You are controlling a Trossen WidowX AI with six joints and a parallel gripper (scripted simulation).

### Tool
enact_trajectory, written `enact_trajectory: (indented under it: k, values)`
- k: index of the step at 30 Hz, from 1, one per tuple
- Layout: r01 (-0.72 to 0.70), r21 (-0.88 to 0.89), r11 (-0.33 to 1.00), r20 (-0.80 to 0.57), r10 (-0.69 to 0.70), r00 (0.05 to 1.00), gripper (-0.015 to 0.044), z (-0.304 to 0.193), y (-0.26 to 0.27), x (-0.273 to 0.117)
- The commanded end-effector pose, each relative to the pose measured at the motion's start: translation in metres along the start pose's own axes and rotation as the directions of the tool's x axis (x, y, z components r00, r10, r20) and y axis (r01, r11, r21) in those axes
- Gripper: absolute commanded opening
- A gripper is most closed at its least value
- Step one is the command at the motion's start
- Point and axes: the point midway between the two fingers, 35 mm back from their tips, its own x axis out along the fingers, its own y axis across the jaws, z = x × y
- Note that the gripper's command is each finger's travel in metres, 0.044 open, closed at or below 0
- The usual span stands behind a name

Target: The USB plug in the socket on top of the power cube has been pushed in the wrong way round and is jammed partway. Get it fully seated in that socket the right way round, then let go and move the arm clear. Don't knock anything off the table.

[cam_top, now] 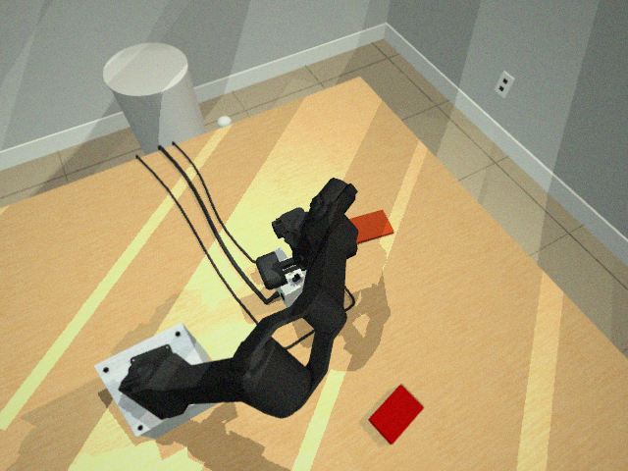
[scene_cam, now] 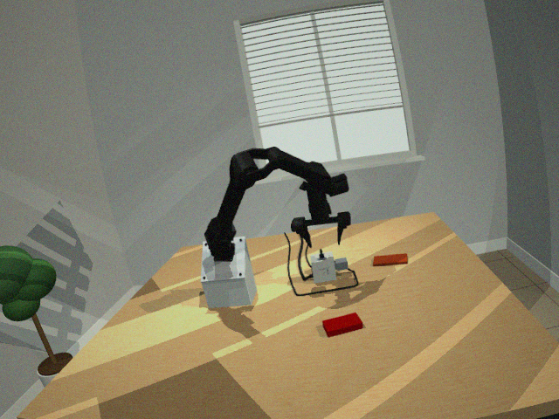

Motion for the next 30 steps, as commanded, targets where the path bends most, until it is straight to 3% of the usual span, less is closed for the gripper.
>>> enact_trajectory:
  k: [1,30]
  values:
    - [-0.013,-0.167,0.986,-0.08,-0.001,0.997,0.044,0.014,0.018,-0.008]
    - [-0.013,-0.167,0.986,-0.08,-0.001,0.997,0.044,0.012,0.018,0.008]
